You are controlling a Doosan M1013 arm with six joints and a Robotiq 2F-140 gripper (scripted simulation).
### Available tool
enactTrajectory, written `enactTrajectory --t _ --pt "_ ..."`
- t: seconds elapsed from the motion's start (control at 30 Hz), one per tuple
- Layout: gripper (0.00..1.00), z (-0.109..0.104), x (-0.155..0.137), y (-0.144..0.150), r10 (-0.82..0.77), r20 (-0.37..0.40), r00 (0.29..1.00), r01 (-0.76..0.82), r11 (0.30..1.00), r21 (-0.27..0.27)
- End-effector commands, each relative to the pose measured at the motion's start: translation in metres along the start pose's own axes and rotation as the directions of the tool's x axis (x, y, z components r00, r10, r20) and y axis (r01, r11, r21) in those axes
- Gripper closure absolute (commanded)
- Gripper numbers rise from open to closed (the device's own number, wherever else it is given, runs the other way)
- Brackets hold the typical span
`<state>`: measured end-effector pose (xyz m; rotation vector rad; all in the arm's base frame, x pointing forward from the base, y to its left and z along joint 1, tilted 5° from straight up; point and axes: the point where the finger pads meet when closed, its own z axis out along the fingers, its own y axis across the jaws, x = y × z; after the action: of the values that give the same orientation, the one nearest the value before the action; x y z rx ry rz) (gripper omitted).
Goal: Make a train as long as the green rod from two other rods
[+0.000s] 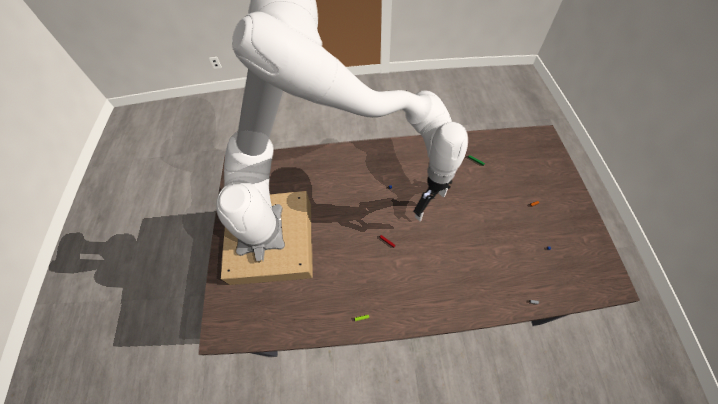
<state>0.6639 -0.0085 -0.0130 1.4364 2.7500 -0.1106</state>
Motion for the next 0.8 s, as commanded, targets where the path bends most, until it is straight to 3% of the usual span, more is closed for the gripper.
enactTrajectory --t 0.0,0.27,0.33,0.37,0.53,0.77 --pt "0.0 -0.004 -0.031 0.028 0.135 0.003 0.991 -0.135 0.991 0.004" --pt "0.0 -0.013 -0.104 0.085 0.435 0.007 0.9 -0.435 0.9 0.003" --pt "0.0 -0.013 -0.104 0.085 0.435 0.007 0.9 -0.435 0.9 0.003" --pt "0.0 -0.015 -0.127 0.101 0.523 0.008 0.852 -0.523 0.852 0.003" --pt "0.0 -0.019 -0.169 0.129 0.673 0.01 0.74 -0.673 0.74 0.001" --pt "0.0 -0.023 -0.235 0.168 0.864 0.01 0.503 -0.864 0.503 -0.002"
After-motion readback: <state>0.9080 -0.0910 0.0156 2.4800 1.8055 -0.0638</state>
